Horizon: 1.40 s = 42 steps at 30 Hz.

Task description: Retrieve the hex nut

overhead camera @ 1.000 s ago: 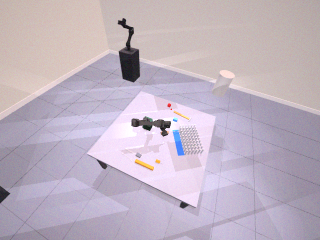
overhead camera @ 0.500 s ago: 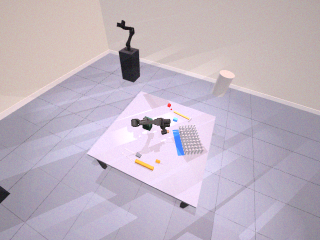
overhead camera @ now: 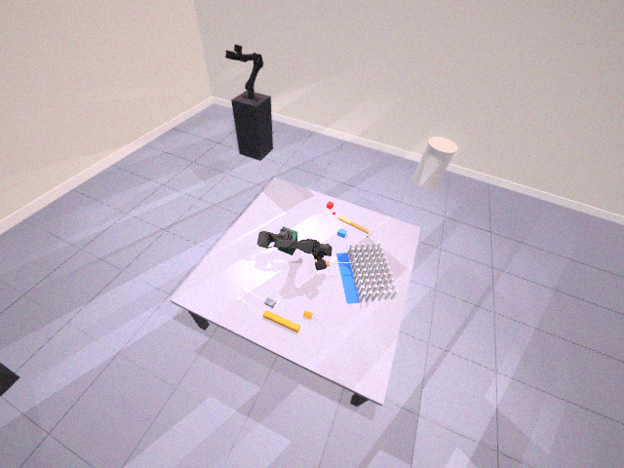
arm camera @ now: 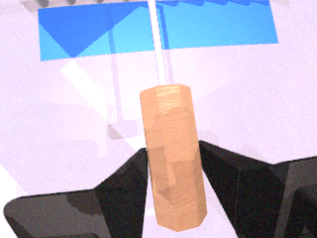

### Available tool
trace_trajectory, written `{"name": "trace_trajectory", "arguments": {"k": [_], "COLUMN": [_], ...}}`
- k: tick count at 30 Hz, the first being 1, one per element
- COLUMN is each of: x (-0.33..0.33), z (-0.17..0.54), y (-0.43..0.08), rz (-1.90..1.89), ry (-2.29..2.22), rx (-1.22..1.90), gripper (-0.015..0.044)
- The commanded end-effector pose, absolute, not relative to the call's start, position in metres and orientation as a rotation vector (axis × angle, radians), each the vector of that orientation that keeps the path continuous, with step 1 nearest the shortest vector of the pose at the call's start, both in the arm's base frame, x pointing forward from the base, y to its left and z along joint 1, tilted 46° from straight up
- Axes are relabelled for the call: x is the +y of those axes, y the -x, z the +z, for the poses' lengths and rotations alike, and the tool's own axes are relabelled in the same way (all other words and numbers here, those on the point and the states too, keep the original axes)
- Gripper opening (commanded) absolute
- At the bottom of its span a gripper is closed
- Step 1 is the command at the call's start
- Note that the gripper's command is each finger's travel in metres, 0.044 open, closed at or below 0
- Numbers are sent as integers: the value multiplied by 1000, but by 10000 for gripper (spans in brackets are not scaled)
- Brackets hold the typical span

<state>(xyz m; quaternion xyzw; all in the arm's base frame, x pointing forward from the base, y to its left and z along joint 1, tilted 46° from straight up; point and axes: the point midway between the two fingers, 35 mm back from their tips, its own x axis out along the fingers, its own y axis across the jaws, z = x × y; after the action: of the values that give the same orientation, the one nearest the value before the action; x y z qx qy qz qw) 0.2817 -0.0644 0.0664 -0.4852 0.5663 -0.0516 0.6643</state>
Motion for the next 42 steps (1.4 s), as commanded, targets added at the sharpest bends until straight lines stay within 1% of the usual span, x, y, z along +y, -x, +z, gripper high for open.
{"name": "trace_trajectory", "arguments": {"k": [1, 12, 42], "x": [-78, -118, -114], "z": [53, 25, 21], "y": [-280, -267, -279], "rz": [-109, -128, -131], "ry": [1099, 1130, 1128], "rx": [1278, 1266, 1264], "gripper": [0, 0, 0]}}
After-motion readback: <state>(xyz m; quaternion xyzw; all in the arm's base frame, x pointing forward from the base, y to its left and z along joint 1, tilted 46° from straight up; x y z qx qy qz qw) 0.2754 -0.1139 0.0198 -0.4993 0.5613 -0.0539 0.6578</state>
